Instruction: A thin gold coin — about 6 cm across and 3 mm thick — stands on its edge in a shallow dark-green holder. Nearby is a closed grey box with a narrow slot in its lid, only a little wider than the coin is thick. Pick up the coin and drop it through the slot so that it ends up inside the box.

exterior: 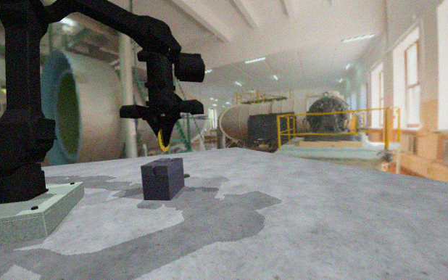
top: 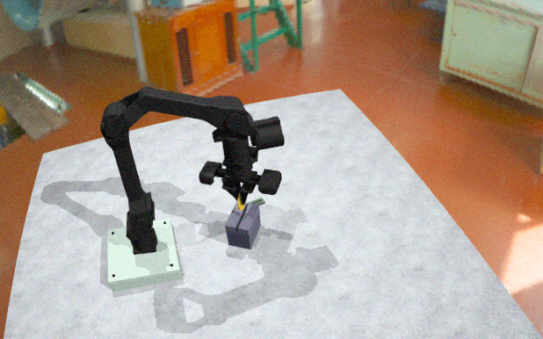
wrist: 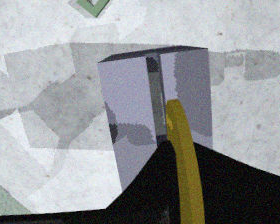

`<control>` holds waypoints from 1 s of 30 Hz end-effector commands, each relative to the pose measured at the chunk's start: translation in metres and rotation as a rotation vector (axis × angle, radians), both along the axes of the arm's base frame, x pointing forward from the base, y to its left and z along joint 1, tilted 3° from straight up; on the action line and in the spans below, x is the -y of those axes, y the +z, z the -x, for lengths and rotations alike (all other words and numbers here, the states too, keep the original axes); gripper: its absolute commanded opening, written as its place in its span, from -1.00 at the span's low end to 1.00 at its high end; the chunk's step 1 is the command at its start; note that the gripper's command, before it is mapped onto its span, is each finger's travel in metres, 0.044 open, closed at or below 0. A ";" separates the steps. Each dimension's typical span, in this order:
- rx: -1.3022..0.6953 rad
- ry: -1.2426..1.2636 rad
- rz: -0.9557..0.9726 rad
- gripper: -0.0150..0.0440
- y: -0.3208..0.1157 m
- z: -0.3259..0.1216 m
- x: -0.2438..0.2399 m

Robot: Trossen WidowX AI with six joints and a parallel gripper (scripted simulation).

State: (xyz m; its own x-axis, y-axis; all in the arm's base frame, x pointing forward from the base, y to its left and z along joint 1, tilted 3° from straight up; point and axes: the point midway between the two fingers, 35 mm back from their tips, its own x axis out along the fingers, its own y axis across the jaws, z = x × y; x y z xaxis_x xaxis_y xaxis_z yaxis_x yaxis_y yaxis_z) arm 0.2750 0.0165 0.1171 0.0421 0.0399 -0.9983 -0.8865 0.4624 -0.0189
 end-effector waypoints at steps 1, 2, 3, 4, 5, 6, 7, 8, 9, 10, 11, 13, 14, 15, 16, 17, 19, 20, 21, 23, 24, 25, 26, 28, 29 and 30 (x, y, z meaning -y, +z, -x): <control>-0.005 0.002 -0.003 -0.48 -0.002 0.003 0.003; -0.004 0.002 -0.002 -0.49 -0.001 0.002 0.002; -0.002 0.001 -0.001 -0.49 -0.001 0.001 0.001; 0.000 0.000 0.000 -0.49 0.000 0.000 0.000; 0.000 0.000 0.000 -0.49 0.000 0.000 0.000; 0.000 0.000 0.000 -0.49 0.000 0.000 0.000; 0.000 0.000 0.000 -0.49 0.000 0.000 0.000; 0.000 0.000 0.000 -0.49 0.000 0.000 0.000; 0.000 0.000 0.000 -0.49 0.000 0.000 0.000; 0.000 0.000 0.000 -0.49 0.000 0.000 0.000; 0.000 0.000 0.000 -0.49 0.000 0.000 0.000; 0.000 0.000 0.000 -0.49 -0.001 0.001 0.001; 0.000 0.000 0.000 -0.49 -0.001 0.001 0.001; 0.000 0.000 0.000 -0.49 -0.001 0.002 0.002; 0.000 0.000 0.000 -0.49 -0.002 0.002 0.002; 0.000 0.000 0.000 -0.49 -0.002 0.003 0.003; 0.000 0.002 0.000 -0.49 -0.003 0.003 0.004; 0.000 0.004 0.001 -0.49 -0.004 0.003 0.005; 0.000 0.004 0.001 -0.49 -0.004 0.003 0.005; 0.000 0.005 0.001 -0.49 -0.004 0.003 0.005; 0.000 0.005 0.001 -0.49 -0.005 0.004 0.005; 0.000 0.006 0.001 -0.49 -0.005 0.004 0.005; 0.000 0.006 0.001 -0.49 -0.005 0.004 0.004; 0.000 0.007 0.001 -0.49 -0.006 0.004 0.004; 0.000 0.007 0.001 -0.49 -0.006 0.004 0.003; 0.000 0.007 0.000 -0.49 -0.006 0.005 0.003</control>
